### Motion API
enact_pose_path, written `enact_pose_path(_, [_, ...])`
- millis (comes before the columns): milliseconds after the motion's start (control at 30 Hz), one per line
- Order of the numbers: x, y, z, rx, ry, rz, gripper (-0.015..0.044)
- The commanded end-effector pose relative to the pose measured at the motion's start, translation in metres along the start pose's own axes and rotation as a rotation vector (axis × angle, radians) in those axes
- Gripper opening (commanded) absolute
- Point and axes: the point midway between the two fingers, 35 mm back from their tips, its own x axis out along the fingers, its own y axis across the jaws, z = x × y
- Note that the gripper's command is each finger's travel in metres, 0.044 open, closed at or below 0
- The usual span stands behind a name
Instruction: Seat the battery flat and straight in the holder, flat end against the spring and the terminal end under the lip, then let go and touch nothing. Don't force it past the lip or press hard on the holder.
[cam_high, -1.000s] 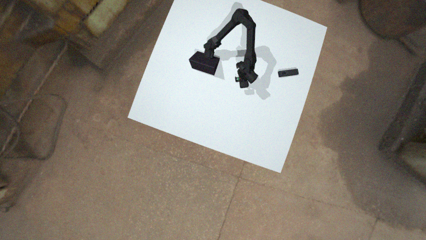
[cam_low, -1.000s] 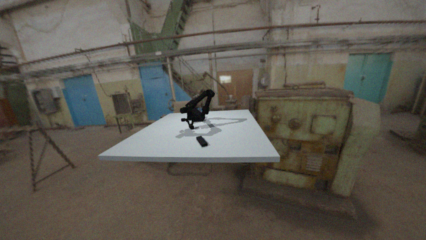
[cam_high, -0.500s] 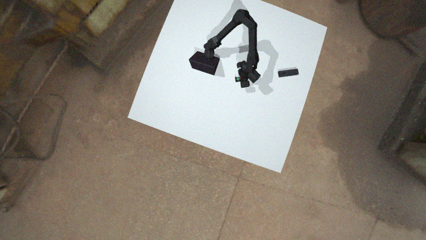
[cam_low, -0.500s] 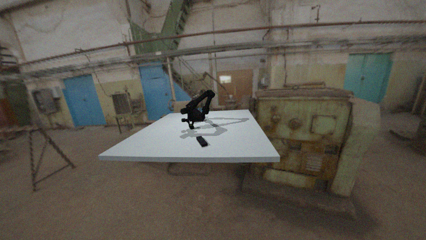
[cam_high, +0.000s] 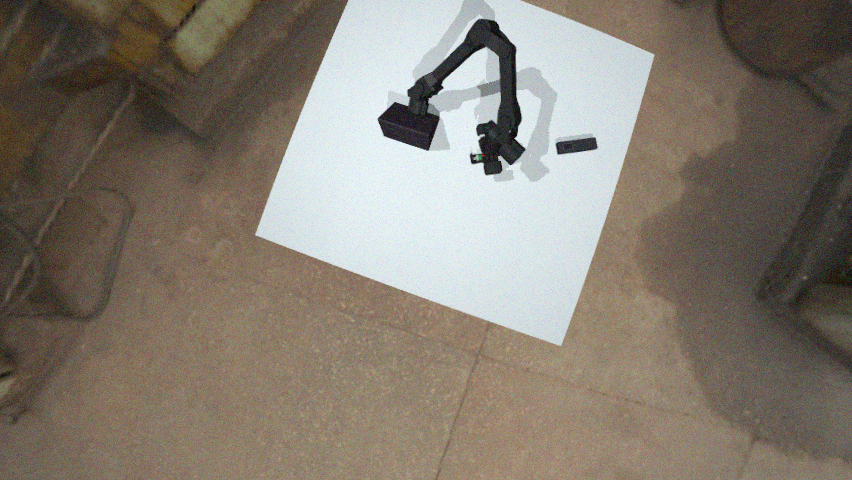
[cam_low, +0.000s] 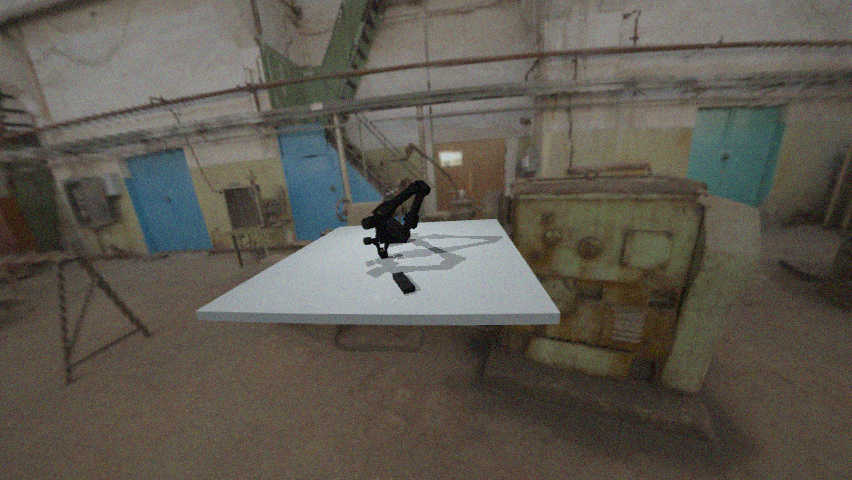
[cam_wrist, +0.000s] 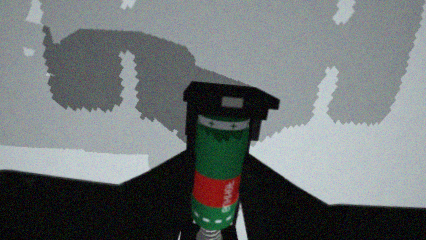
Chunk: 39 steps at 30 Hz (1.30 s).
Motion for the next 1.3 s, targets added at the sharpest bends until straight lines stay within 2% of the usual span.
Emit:
enact_pose_path(0, [0.0, 0.0, 0.001, 0.004, 0.001, 0.0, 0.0083])
enact_pose_path(233, [0.0, 0.0, 0.001, 0.003, 0.0, 0.0, 0.0083])
enact_pose_path(367, [0.0, 0.0, 0.001, 0.003, 0.0, 0.0, 0.0185])
enact_pose_path(833, [-0.015, -0.001, 0.001, -0.001, 0.001, 0.0, 0.0185])
enact_pose_path(933, [-0.025, -0.002, 0.001, 0.009, -0.001, 0.003, 0.0263])
enact_pose_path(1133, [-0.076, -0.005, 0.002, 0.002, 0.003, -0.002, 0.0421])
enact_pose_path(1167, [-0.083, -0.004, 0.002, 0.001, 0.003, -0.002, 0.044])
enact_pose_path(1267, [-0.089, -0.005, 0.001, 0.0, 0.003, -0.002, 0.044])
